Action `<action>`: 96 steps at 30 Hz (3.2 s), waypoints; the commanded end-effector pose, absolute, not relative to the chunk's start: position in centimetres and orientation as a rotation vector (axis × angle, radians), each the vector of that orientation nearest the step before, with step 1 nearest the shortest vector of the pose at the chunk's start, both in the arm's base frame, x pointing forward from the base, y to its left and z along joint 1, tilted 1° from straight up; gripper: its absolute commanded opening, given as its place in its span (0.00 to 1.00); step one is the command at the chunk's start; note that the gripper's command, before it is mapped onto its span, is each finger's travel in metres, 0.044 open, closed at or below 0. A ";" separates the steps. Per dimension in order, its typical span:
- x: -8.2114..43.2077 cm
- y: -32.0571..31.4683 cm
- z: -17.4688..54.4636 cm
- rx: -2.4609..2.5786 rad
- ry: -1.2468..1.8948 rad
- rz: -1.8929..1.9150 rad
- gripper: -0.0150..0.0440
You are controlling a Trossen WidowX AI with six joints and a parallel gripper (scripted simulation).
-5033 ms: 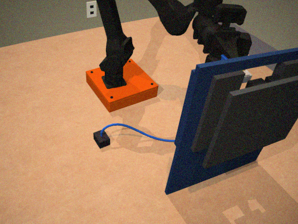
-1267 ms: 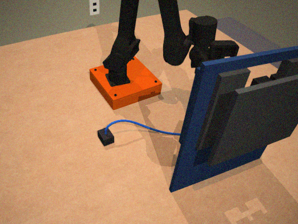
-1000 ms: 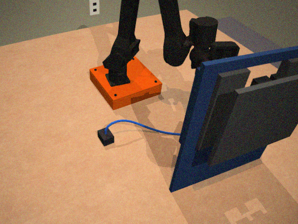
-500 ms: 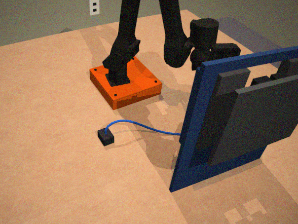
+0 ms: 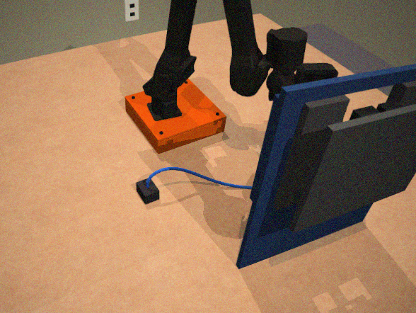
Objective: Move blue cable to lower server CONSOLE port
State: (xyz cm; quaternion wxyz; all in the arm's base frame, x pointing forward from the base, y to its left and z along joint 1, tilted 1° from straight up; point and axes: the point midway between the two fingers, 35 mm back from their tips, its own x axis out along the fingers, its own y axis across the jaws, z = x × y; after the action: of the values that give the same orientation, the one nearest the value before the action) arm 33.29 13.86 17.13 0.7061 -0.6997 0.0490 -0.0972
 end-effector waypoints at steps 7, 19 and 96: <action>33.8 13.8 17.0 -1.555 0.106 -0.212 0.25; 33.8 13.5 16.9 -1.555 0.105 -0.212 0.25; 33.9 12.4 17.0 -1.555 0.101 -0.215 0.25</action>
State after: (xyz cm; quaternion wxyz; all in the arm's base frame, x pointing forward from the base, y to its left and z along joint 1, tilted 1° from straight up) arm 33.89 12.39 16.83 0.7033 -0.7025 0.0492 -0.0966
